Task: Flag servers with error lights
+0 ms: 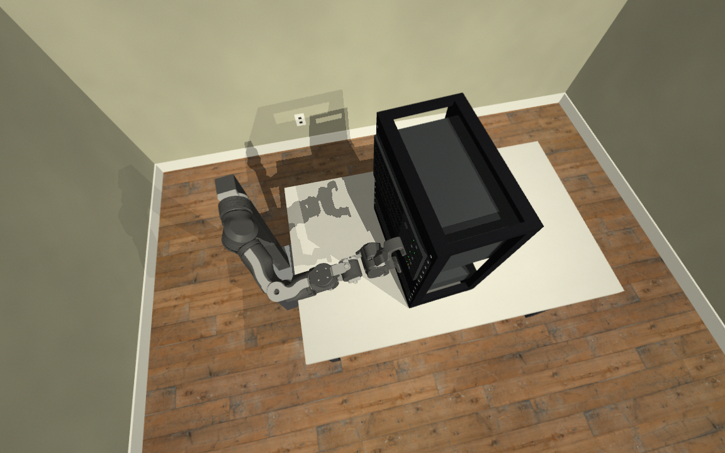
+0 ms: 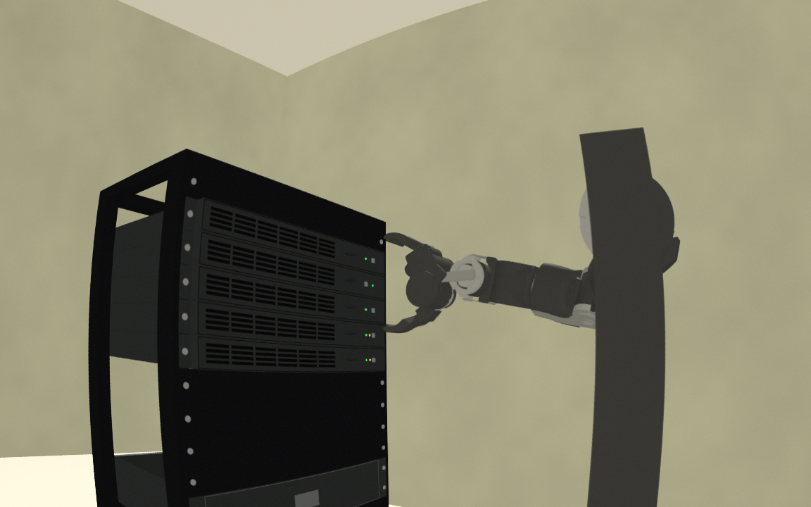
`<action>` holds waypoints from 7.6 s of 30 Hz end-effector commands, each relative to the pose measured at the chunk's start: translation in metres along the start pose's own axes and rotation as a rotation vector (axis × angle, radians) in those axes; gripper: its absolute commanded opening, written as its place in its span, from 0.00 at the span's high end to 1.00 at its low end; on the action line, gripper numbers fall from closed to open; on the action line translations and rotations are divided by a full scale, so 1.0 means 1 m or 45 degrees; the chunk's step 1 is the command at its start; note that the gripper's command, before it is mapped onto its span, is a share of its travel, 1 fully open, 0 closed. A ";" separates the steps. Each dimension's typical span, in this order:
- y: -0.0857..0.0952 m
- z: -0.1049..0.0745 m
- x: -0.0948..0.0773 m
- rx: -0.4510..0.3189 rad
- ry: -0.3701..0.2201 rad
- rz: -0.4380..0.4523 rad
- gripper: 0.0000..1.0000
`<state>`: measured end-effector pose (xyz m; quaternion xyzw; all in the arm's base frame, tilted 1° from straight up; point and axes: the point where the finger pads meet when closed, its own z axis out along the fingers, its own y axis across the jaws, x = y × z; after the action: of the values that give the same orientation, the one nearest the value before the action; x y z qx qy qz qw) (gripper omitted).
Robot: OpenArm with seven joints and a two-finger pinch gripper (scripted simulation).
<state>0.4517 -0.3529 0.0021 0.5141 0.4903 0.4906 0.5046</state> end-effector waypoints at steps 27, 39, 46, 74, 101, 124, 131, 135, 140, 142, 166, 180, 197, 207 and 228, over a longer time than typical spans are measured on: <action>0.029 -0.001 -0.002 0.015 0.000 -0.003 0.00; 0.029 -0.001 -0.002 0.015 0.000 -0.003 0.00; 0.029 -0.001 -0.002 0.015 0.000 -0.003 0.00; 0.029 -0.001 -0.002 0.015 0.000 -0.003 0.00; 0.072 -0.001 -0.001 0.016 -0.001 -0.004 0.00; 0.072 -0.001 -0.001 0.016 -0.001 -0.004 0.00; 0.072 -0.001 -0.001 0.016 -0.001 -0.004 0.00; 0.072 -0.001 -0.001 0.016 -0.001 -0.004 0.00; 0.072 -0.001 -0.001 0.016 -0.001 -0.004 0.00; 0.072 -0.001 -0.001 0.016 -0.001 -0.004 0.00; 0.072 -0.001 -0.001 0.016 -0.001 -0.004 1.00; 0.072 -0.001 -0.001 0.016 -0.001 -0.004 1.00; 0.072 -0.001 0.000 0.016 -0.001 -0.004 0.90; 0.066 -0.003 0.002 0.015 -0.005 -0.002 0.90; 0.001 -0.030 0.023 -0.001 -0.008 0.000 0.90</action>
<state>0.4226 -0.3279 -0.0042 0.5200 0.5042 0.4781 0.4967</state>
